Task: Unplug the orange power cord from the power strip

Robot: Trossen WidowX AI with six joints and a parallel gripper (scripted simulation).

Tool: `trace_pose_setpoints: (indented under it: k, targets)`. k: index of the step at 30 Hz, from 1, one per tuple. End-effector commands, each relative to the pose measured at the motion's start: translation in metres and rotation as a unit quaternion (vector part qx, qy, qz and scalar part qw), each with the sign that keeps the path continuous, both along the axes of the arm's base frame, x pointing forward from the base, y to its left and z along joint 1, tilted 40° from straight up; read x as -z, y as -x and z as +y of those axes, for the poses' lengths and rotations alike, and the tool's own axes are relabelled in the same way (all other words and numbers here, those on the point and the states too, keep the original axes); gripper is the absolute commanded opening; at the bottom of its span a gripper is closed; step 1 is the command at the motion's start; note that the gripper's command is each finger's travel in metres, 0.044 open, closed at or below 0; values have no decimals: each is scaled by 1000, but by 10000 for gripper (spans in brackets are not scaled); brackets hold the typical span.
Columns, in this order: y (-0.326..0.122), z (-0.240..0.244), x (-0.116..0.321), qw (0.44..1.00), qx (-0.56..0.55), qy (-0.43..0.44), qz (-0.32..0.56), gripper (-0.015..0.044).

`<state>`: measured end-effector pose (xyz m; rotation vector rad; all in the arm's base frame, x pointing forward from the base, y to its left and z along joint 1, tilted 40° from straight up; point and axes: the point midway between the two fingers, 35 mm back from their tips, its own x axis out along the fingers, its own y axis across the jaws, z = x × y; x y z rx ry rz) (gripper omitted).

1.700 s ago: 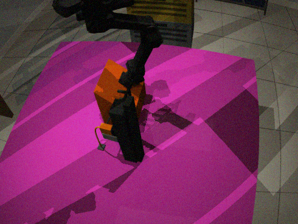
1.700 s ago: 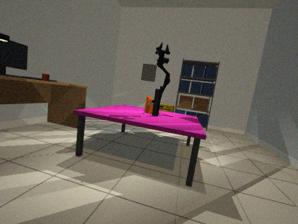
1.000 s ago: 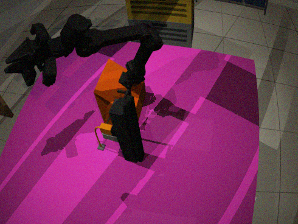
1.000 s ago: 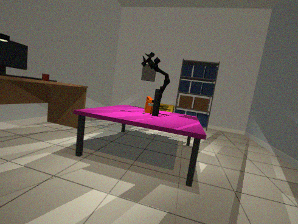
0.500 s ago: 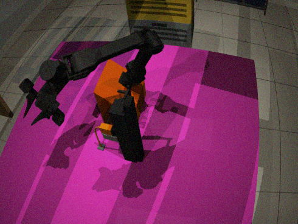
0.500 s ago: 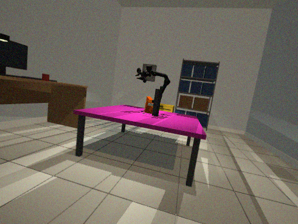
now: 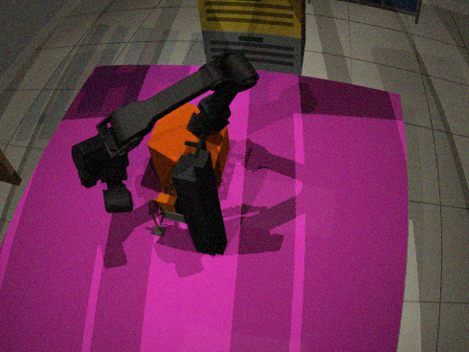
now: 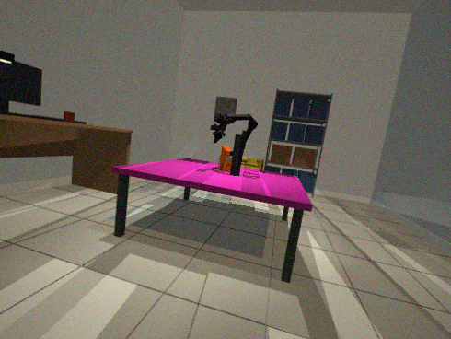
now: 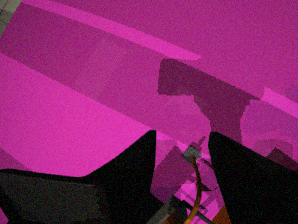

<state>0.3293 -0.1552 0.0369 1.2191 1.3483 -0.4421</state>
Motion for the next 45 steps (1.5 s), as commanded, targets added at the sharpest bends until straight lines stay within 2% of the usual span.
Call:
trace_pose_setpoints:
  k: [1, 4, 45]
  targets:
    - [53, 60, 8, 952, 155, -150, 215, 160]
    - [61, 69, 6, 935, 182, -169, 254, 160]
    - [59, 101, -18, 934, 181, -170, 255, 160]
